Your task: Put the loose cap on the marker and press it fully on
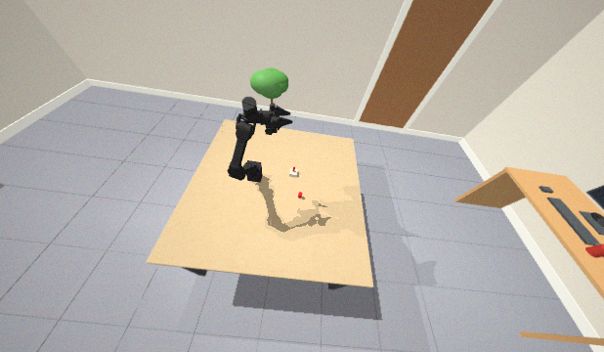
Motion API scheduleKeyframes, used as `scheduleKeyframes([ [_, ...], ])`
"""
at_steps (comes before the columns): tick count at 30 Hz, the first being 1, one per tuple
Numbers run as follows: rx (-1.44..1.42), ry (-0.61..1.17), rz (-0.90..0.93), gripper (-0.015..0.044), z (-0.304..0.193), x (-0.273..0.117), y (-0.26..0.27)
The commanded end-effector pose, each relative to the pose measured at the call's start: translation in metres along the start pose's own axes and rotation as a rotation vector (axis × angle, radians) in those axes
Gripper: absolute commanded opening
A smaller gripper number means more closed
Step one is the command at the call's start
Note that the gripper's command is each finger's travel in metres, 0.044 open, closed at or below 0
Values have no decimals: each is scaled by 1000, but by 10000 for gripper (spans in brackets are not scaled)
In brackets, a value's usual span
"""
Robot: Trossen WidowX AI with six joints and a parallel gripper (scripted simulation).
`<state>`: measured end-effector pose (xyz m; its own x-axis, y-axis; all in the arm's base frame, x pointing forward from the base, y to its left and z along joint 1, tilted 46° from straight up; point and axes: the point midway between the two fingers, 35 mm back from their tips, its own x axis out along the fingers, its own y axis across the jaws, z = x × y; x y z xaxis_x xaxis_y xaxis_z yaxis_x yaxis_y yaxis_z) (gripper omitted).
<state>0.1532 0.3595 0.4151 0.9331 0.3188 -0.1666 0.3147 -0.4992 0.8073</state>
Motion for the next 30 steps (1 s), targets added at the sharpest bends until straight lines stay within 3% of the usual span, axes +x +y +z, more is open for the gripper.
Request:
scheduleKeyframes([
  [1, -21, -6, 0, 374, 1, 2, -1],
  [6, -555, -160, -34, 243, 41, 55, -13],
  [9, -866, -252, -99, 241, 71, 85, -18],
  [18, -1383, -389, -297, 241, 133, 130, -20],
  [30, -1987, -441, -738, 241, 226, 171, -19],
])
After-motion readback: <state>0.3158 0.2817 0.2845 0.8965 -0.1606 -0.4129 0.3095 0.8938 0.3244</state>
